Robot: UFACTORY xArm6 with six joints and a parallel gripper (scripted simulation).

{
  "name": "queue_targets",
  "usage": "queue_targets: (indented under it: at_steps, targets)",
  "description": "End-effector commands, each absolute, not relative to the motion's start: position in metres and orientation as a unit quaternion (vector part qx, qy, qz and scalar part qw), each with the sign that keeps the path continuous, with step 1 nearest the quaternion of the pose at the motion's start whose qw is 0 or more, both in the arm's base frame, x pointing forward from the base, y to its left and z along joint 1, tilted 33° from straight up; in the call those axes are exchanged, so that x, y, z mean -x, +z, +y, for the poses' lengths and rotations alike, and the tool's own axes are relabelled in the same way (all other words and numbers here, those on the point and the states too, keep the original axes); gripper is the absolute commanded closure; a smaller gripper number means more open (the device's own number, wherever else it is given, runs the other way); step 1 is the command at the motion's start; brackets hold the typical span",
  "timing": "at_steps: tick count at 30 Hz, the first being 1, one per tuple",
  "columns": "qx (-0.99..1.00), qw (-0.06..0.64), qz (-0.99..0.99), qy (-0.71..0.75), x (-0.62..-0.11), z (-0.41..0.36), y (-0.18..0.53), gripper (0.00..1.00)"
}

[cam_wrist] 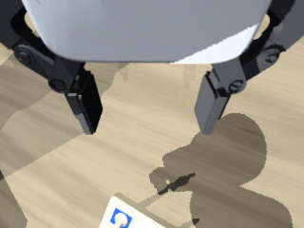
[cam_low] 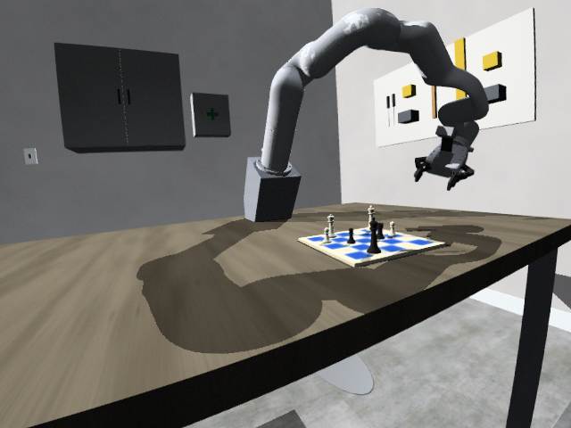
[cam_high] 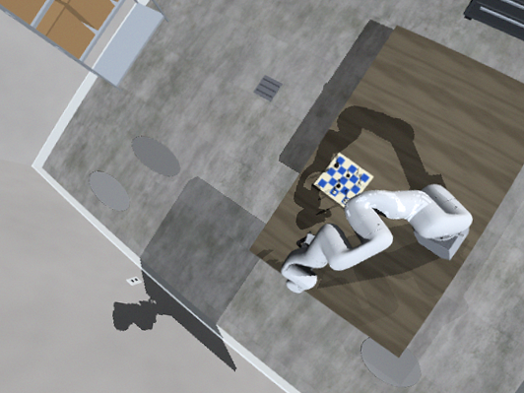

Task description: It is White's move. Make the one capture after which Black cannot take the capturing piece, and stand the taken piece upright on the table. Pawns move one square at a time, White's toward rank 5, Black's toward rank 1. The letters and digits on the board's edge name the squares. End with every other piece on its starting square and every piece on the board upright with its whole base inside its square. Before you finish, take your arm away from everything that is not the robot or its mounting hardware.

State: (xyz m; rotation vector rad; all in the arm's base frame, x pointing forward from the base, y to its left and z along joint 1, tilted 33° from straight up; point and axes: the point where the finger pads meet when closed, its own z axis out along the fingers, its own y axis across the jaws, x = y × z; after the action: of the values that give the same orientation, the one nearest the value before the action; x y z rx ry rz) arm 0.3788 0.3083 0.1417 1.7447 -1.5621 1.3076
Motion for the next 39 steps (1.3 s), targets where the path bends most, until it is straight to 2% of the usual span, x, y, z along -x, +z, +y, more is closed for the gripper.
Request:
queue_targets:
  at_steps: [1, 22, 39]
  targets:
    - [-0.536, 0.279, -0.608, 0.515, -0.394, 0.276, 0.132, 0.0]
    - [-0.33, 0.355, -0.657, 0.577, -0.426, 0.205, 0.112, 0.0]
    - [-0.317, 0.359, -0.659, 0.58, -0.427, 0.2, 0.111, 0.0]
